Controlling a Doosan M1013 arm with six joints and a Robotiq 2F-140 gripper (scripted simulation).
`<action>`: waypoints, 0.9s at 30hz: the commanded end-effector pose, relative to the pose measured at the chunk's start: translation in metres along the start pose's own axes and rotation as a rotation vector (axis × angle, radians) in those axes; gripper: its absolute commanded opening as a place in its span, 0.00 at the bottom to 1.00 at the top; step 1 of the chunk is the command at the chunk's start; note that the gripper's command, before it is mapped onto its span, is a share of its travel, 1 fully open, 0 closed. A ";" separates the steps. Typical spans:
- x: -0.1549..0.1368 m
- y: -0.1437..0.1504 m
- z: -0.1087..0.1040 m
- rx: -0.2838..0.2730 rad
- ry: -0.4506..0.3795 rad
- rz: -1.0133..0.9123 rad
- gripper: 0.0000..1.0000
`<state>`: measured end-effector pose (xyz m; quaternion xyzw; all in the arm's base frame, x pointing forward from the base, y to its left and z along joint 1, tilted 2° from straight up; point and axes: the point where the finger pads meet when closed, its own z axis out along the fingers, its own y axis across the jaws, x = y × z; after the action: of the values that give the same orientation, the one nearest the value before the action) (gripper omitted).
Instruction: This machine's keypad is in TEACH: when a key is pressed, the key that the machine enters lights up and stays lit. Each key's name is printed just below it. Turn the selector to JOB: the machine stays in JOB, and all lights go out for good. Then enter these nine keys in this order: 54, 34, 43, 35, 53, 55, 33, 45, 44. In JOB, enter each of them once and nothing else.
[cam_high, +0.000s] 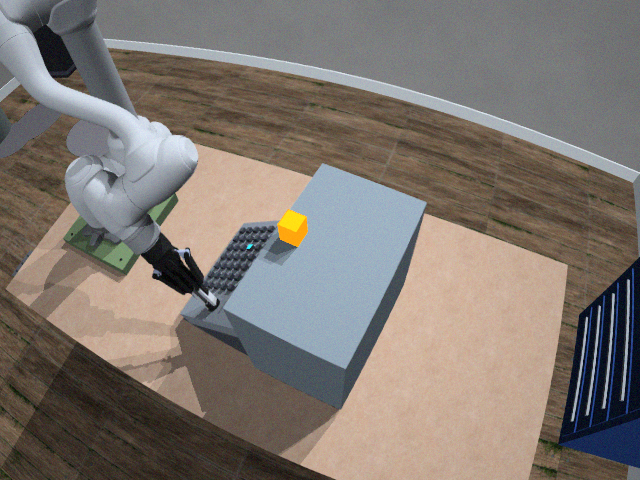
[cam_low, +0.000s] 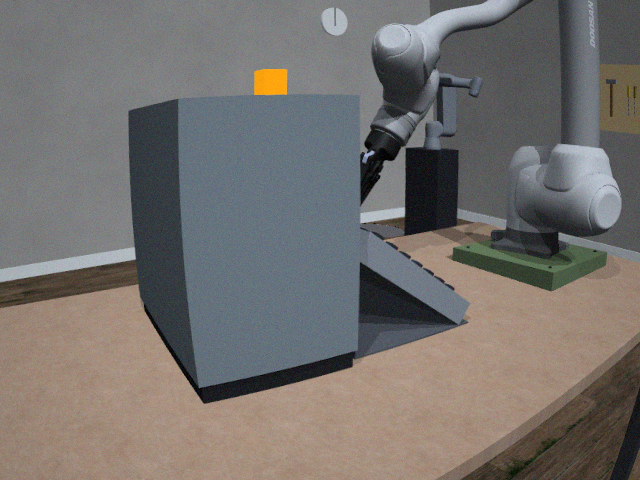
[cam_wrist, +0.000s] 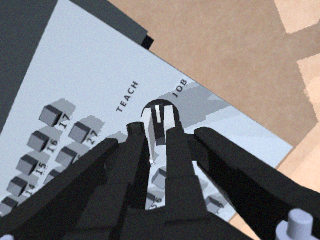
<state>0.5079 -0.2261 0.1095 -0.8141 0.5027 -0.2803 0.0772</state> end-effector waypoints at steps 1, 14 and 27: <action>0.000 0.000 0.000 0.000 0.000 0.102 0.00; 0.000 0.000 0.000 0.000 0.000 0.433 0.00; 0.000 0.000 0.000 0.000 0.000 0.668 0.00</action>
<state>0.5079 -0.2261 0.1095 -0.6073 0.7393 -0.2402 0.1639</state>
